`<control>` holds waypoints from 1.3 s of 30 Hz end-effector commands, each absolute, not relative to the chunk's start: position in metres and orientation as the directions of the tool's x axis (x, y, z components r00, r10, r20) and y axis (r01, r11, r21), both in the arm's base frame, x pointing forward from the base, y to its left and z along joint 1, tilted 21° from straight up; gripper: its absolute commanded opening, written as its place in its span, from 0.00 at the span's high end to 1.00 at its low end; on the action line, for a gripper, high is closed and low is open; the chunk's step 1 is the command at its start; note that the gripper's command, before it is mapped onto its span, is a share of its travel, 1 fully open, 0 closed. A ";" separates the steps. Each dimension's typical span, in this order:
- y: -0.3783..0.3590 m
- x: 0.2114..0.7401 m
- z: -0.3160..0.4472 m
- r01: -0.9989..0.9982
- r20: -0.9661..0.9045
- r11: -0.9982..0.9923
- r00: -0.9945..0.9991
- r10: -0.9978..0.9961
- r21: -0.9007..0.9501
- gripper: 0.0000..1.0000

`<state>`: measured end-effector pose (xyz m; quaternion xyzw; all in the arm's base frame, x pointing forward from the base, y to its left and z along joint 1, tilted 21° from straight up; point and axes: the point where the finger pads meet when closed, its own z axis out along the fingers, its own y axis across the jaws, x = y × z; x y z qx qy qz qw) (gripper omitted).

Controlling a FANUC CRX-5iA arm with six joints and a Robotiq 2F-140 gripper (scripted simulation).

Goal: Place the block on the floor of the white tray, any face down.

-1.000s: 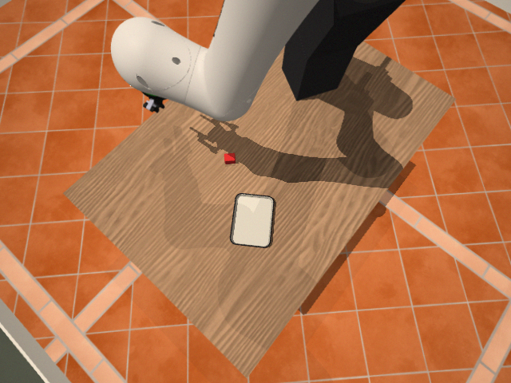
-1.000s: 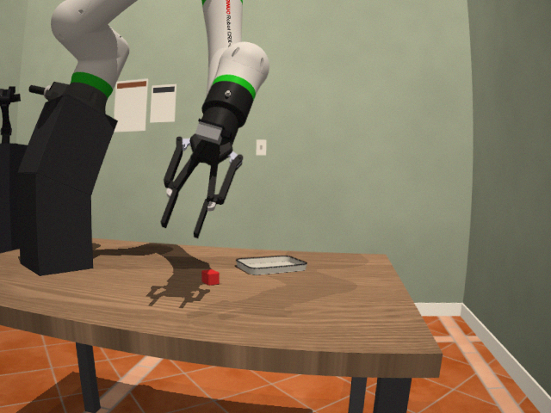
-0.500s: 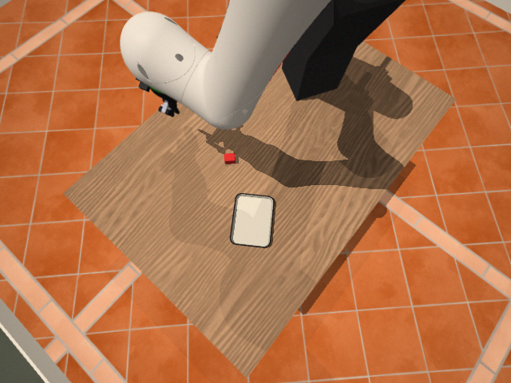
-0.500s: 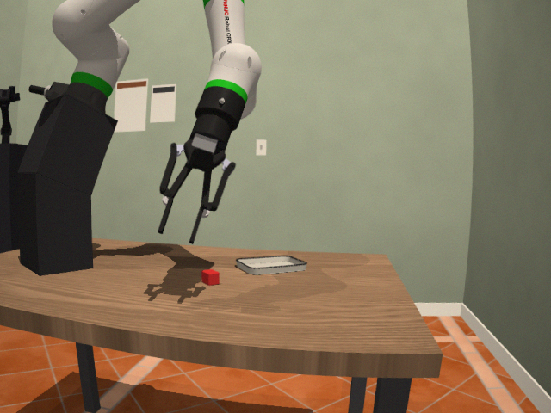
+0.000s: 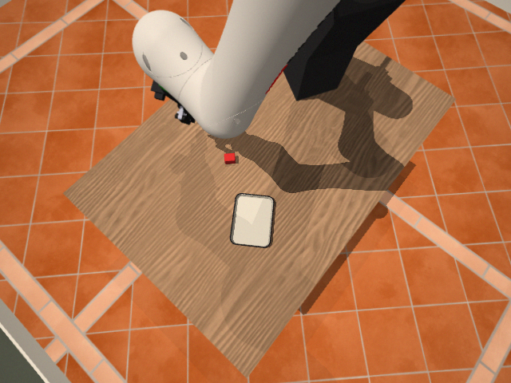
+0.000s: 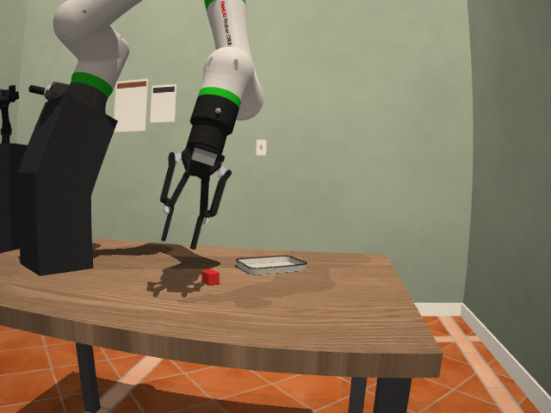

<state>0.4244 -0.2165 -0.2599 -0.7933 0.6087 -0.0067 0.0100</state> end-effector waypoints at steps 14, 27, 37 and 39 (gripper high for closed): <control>-0.149 0.436 -0.265 -0.903 -0.092 -0.399 0.416 -0.905 -0.156 0.58; -0.096 0.455 -0.263 -0.833 -0.101 -0.482 0.523 -0.846 -0.272 0.58; -0.069 0.468 -0.260 -0.787 -0.090 -0.518 0.574 -0.814 -0.335 0.58; -0.065 0.470 -0.260 -0.780 -0.087 -0.523 0.581 -0.809 -0.344 0.58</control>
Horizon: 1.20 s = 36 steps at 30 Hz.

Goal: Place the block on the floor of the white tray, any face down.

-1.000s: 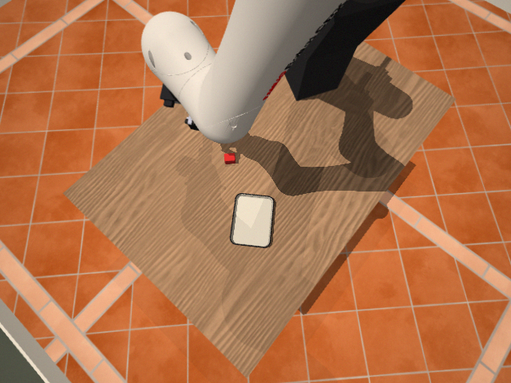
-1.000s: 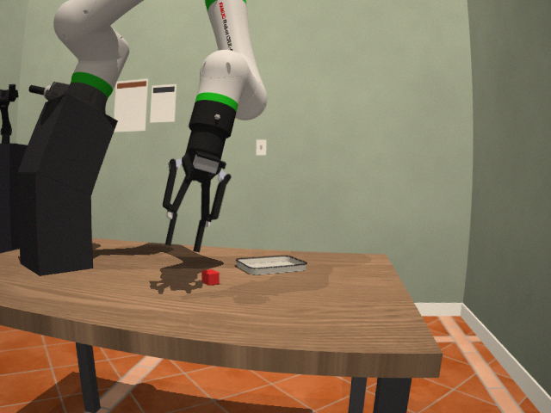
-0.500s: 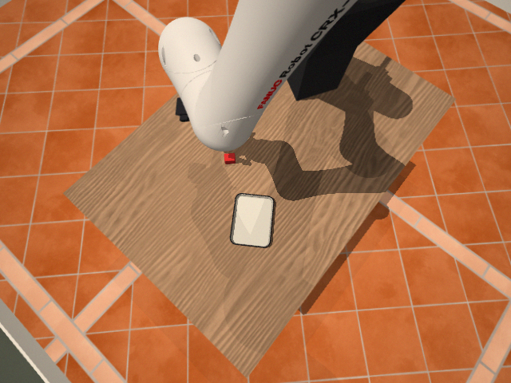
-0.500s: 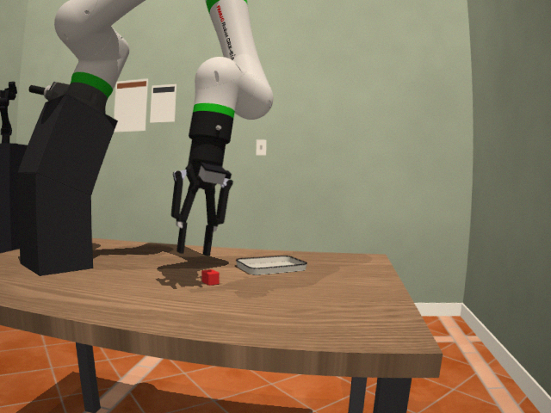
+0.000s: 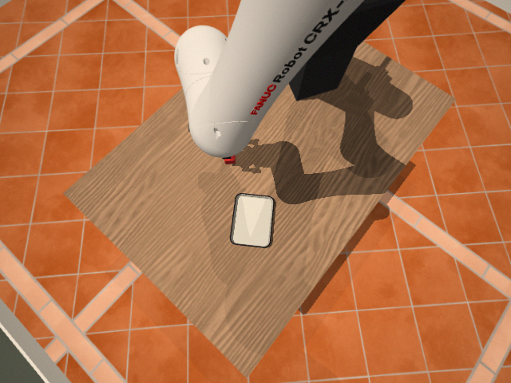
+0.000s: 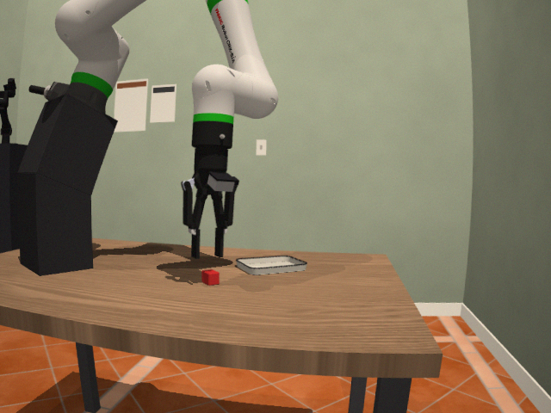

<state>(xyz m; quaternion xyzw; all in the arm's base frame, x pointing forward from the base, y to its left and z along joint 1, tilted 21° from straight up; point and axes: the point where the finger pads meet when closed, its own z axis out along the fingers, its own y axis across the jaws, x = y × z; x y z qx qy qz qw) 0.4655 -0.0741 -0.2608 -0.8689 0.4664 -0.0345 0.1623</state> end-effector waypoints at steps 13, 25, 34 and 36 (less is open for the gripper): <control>-0.062 0.472 -0.259 -0.774 -0.085 -0.527 0.587 -0.805 -0.351 0.58; -0.062 0.472 -0.259 -0.774 -0.085 -0.527 0.587 -0.805 -0.351 0.63; -0.062 0.472 -0.259 -0.774 -0.085 -0.527 0.587 -0.805 -0.351 0.63; -0.062 0.472 -0.259 -0.774 -0.085 -0.527 0.587 -0.805 -0.351 0.63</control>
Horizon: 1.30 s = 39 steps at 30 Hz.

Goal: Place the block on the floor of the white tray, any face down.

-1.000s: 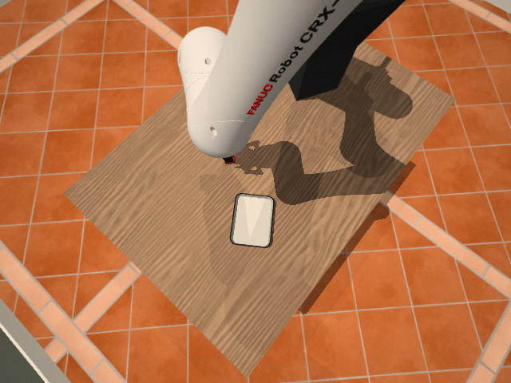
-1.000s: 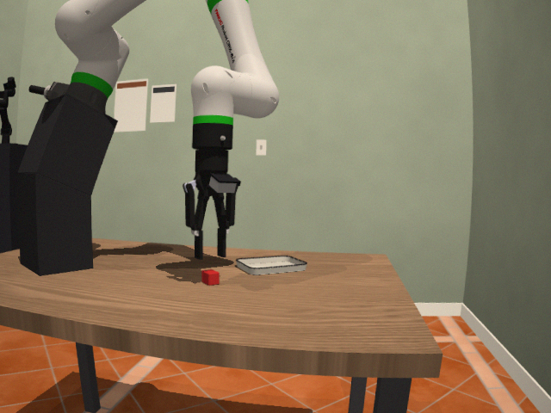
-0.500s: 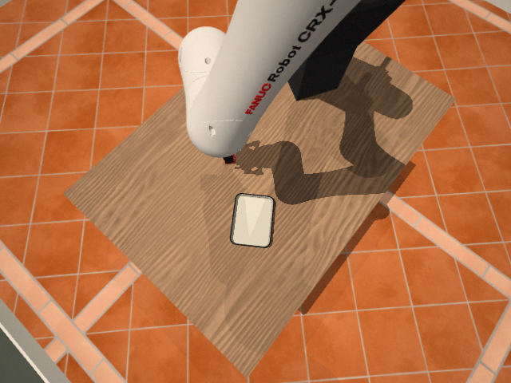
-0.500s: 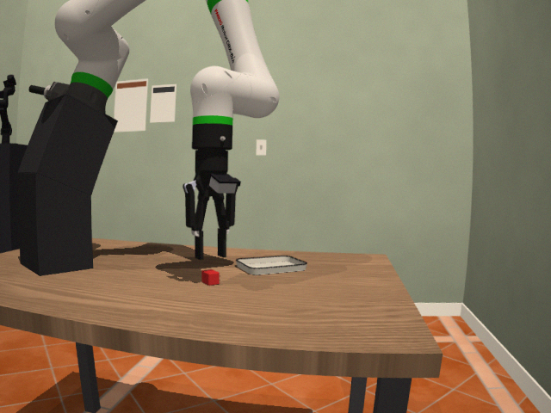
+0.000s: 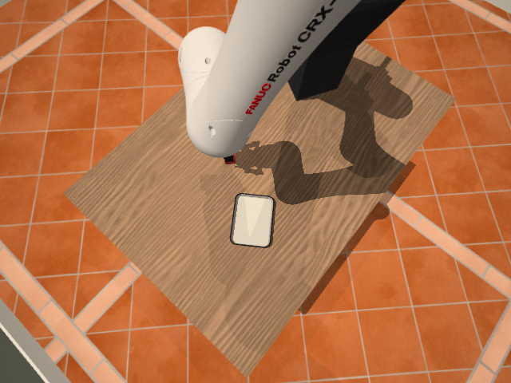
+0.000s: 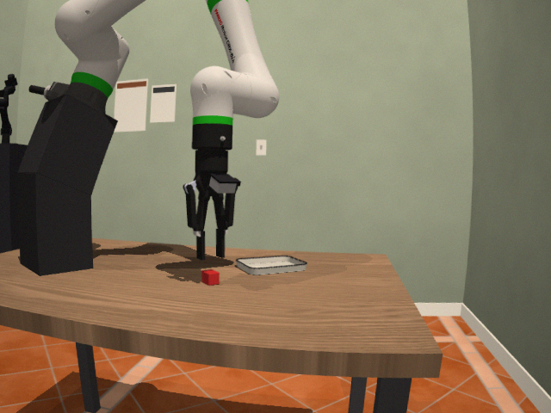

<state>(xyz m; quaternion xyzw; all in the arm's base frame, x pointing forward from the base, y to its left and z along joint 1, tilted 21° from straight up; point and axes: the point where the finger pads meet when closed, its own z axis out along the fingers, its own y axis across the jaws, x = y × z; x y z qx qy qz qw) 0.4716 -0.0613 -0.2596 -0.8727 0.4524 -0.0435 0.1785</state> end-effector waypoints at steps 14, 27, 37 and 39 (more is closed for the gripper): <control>-0.060 0.474 -0.267 -0.774 -0.086 -0.527 0.587 -0.805 -0.351 0.63; -0.056 0.476 -0.281 -0.774 -0.086 -0.527 0.587 -0.805 -0.351 0.63; -0.055 0.477 -0.284 -0.774 -0.086 -0.527 0.587 -0.805 -0.351 0.63; -0.055 0.477 -0.284 -0.774 -0.086 -0.527 0.587 -0.805 -0.351 0.63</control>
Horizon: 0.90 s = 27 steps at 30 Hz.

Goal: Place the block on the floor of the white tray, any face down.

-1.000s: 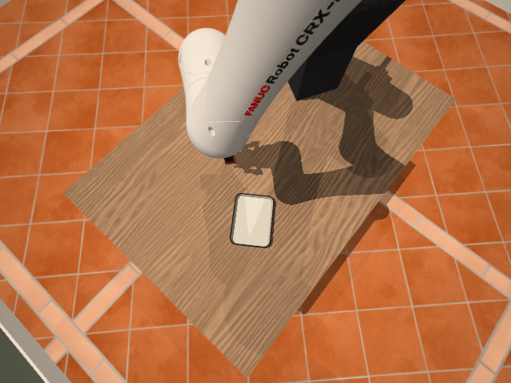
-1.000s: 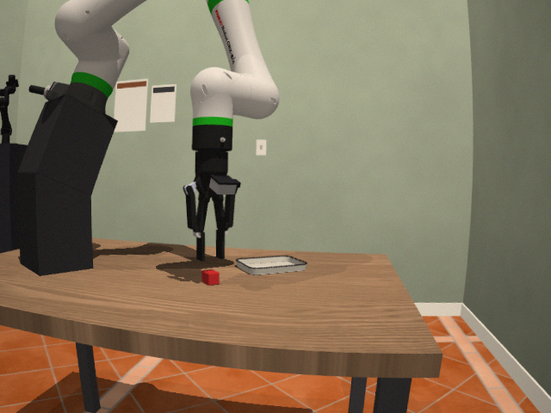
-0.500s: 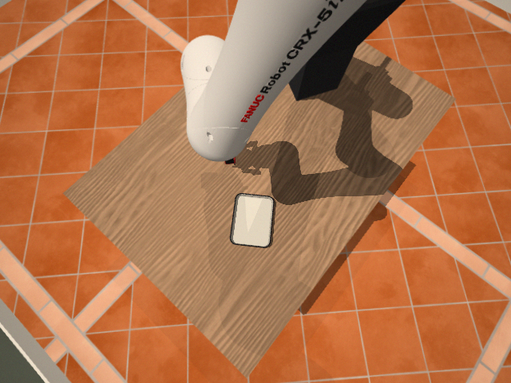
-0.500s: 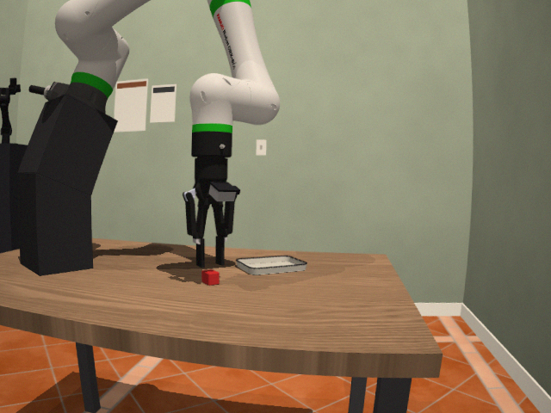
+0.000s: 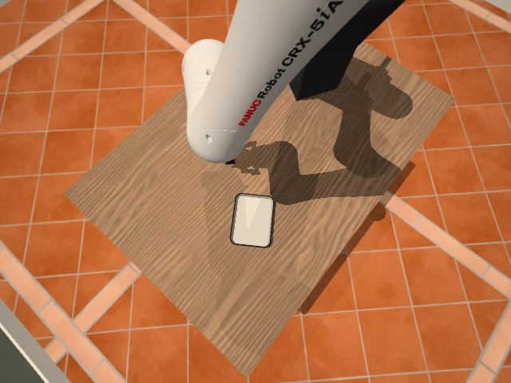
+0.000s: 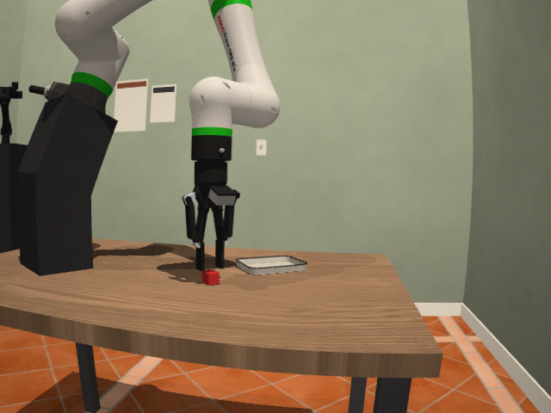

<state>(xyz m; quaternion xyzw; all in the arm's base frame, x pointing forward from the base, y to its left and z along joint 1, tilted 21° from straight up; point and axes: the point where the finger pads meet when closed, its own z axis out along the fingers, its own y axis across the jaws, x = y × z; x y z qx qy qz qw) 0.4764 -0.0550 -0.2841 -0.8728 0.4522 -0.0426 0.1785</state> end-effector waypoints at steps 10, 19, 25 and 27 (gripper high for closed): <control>-0.055 0.477 -0.284 -0.774 -0.086 -0.527 0.587 -0.805 -0.351 0.63; -0.054 0.478 -0.288 -0.774 -0.086 -0.527 0.587 -0.805 -0.351 0.63; -0.052 0.480 -0.295 -0.774 -0.086 -0.527 0.587 -0.805 -0.351 0.63; -0.051 0.481 -0.299 -0.774 -0.086 -0.527 0.587 -0.805 -0.351 0.63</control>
